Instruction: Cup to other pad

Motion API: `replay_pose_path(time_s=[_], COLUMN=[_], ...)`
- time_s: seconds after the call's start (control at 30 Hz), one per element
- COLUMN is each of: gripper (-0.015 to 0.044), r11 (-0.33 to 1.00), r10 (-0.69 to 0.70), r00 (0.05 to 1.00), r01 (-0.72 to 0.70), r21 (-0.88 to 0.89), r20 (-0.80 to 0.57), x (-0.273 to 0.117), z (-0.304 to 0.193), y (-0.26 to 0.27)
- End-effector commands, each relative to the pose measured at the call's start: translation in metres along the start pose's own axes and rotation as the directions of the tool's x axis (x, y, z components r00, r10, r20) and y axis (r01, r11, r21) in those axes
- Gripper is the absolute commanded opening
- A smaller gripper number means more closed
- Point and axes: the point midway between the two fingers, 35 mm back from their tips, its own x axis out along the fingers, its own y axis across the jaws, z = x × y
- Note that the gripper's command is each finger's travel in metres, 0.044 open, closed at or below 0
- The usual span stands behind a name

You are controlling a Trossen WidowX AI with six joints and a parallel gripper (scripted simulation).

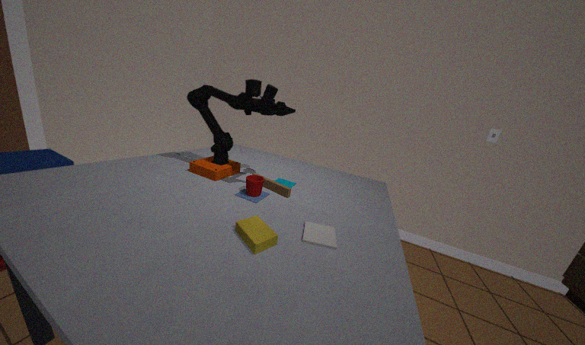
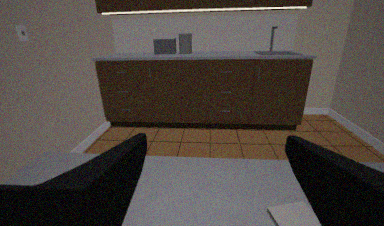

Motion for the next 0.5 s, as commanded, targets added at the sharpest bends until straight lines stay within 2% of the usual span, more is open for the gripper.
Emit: replay_pose_path(time_s=[0.0, 0.03, 0.1, 0.2, 0.3, 0.37, 0.47], gripper=[0.0374, 0.0347, 0.0295, 0.0216, 0.0148, 0.0148, 0.0148], r11=[1.000, 0.998, 0.976, 0.903, 0.811, 0.749, 0.649], r10=[-0.004, -0.016, -0.061, -0.121, -0.147, -0.140, -0.096], r00=[1.000, 0.998, 0.965, 0.833, 0.618, 0.456, 0.200], r01=[0.004, 0.012, 0.004, -0.133, -0.372, -0.532, -0.730], r21=[-0.015, -0.060, -0.218, -0.408, -0.452, -0.395, -0.213], r20=[-0.017, -0.068, -0.254, -0.539, -0.773, -0.879, -0.975], x=[0.002, 0.006, 0.017, 0.020, 0.005, -0.012, -0.042], z=[-0.003, -0.013, -0.048, -0.106, -0.157, -0.183, -0.212], y=[-0.001, -0.005, -0.020, -0.046, -0.070, -0.082, -0.094])
